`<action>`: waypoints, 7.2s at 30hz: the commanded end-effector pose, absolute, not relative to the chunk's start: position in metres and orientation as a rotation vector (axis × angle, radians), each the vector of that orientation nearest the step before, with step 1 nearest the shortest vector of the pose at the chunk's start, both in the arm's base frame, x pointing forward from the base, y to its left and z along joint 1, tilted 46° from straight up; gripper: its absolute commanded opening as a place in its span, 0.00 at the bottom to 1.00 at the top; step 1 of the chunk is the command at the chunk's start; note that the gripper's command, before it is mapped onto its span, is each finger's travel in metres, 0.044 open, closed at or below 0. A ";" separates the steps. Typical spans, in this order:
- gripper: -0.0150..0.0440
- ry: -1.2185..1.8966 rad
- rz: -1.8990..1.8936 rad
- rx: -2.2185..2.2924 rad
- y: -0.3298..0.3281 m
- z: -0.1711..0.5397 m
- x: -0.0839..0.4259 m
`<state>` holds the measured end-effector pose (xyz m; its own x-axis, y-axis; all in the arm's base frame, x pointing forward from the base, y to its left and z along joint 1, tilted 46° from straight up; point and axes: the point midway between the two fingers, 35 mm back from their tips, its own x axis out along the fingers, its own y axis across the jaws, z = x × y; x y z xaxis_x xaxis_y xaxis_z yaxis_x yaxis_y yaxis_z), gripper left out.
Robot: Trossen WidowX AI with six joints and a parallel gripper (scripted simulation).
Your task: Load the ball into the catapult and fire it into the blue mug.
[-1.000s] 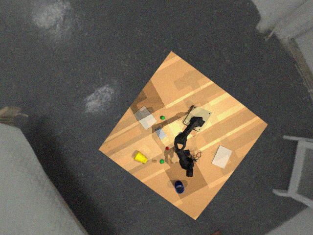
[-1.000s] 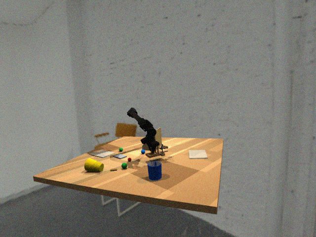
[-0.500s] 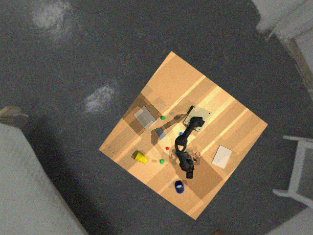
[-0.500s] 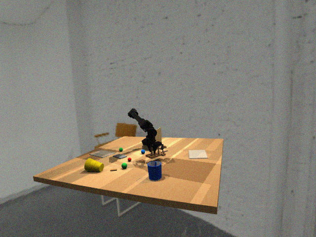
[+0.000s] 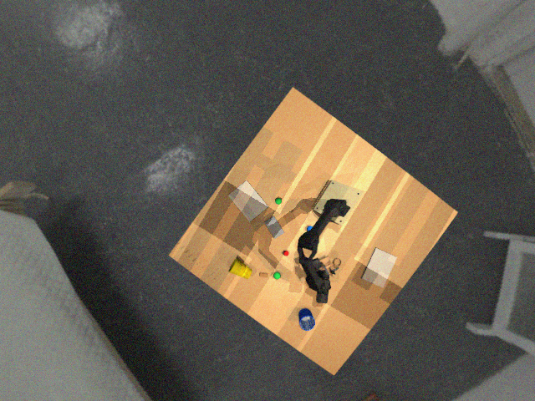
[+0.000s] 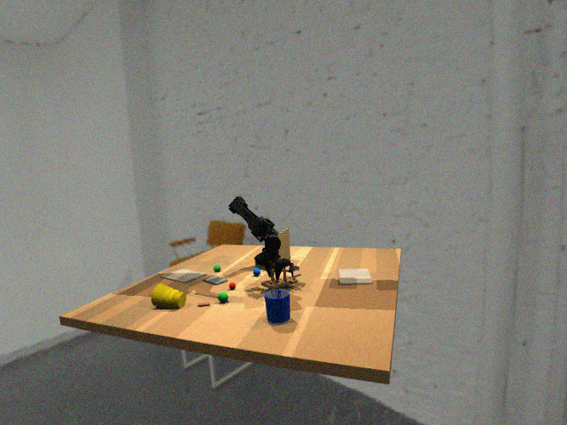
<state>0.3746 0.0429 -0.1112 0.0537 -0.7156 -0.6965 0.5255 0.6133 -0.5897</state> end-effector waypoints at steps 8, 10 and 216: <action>0.25 1.180 -0.941 -0.200 0.033 -0.122 0.377; 0.25 1.180 -0.941 -0.200 0.031 -0.125 0.377; 1.00 1.543 -0.360 -0.890 0.089 -0.102 0.379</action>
<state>0.3772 0.0554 -0.1309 0.0350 -0.7193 -0.6938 -0.3307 0.6468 -0.6872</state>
